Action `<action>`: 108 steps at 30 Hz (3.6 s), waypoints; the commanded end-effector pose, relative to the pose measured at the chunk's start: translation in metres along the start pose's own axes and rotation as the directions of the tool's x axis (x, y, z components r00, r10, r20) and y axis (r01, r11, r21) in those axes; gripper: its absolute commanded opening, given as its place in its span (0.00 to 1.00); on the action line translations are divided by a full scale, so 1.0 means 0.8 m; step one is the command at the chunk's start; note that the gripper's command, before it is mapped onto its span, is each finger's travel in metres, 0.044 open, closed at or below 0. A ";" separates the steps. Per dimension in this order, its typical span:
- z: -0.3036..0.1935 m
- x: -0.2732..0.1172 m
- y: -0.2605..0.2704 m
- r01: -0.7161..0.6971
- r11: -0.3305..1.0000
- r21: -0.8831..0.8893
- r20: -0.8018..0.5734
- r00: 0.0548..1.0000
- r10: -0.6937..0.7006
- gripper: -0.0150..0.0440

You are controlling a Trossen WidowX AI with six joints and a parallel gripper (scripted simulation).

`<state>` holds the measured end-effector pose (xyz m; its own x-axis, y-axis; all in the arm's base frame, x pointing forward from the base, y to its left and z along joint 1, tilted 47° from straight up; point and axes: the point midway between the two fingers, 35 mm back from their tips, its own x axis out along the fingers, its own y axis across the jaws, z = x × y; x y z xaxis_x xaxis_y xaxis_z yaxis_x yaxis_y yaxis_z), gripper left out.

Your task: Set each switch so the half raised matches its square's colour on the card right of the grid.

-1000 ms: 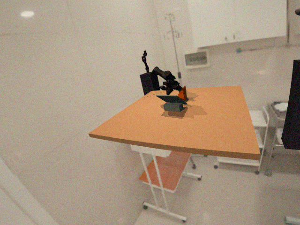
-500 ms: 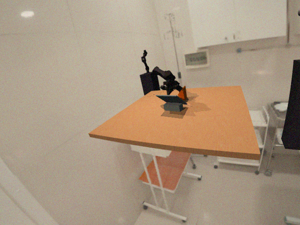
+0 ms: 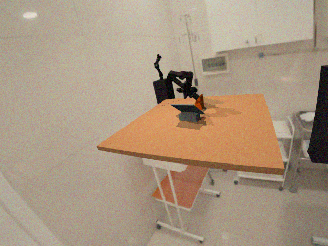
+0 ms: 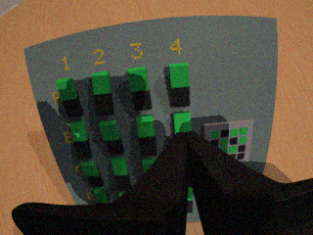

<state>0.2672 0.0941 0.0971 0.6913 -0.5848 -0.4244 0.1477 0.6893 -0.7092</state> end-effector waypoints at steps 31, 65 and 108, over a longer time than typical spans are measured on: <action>-0.050 0.054 -0.004 0.009 1.000 0.002 0.029 1.000 -0.009 0.25; -0.050 0.070 -0.004 0.009 1.000 0.002 0.029 1.000 -0.009 0.25; -0.049 0.075 -0.004 0.011 1.000 0.006 0.028 1.000 -0.011 0.25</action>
<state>0.2808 0.0390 0.0521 0.7102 -0.5801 -0.3988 0.1596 0.6845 -0.7114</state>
